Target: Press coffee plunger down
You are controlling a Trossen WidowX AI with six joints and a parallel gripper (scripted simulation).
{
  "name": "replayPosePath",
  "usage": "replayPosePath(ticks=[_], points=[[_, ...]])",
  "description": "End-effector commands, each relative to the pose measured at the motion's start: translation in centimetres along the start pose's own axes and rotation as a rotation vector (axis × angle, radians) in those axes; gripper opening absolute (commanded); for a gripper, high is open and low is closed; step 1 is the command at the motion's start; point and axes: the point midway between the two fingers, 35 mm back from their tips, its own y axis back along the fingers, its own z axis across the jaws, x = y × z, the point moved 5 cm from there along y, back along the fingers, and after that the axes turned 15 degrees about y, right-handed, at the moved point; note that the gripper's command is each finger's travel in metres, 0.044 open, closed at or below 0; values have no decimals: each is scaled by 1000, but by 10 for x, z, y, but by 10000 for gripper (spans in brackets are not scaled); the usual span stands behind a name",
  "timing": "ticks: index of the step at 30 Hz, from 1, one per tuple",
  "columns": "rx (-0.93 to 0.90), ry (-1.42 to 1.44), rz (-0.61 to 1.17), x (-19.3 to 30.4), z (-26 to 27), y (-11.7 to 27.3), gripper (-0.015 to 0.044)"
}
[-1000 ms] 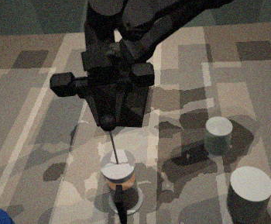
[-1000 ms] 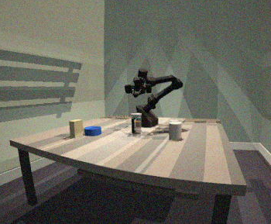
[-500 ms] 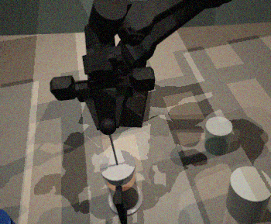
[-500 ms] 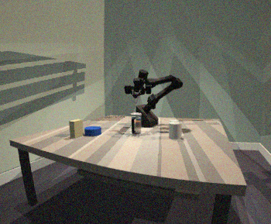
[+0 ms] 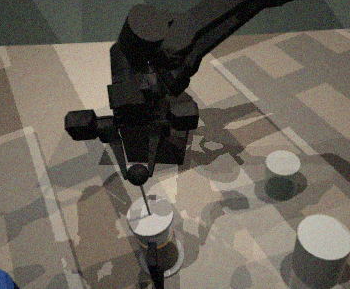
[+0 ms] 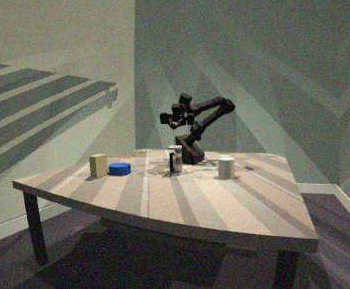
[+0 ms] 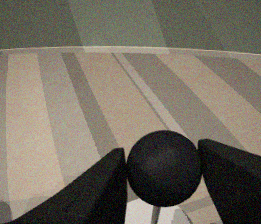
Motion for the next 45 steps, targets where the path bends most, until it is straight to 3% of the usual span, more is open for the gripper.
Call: replayPosePath(ticks=[1, 45], points=[[-15, -38, 36, 19, 2, -8, 127], [-21, -44, 19, 55, 12, -48, 127]])
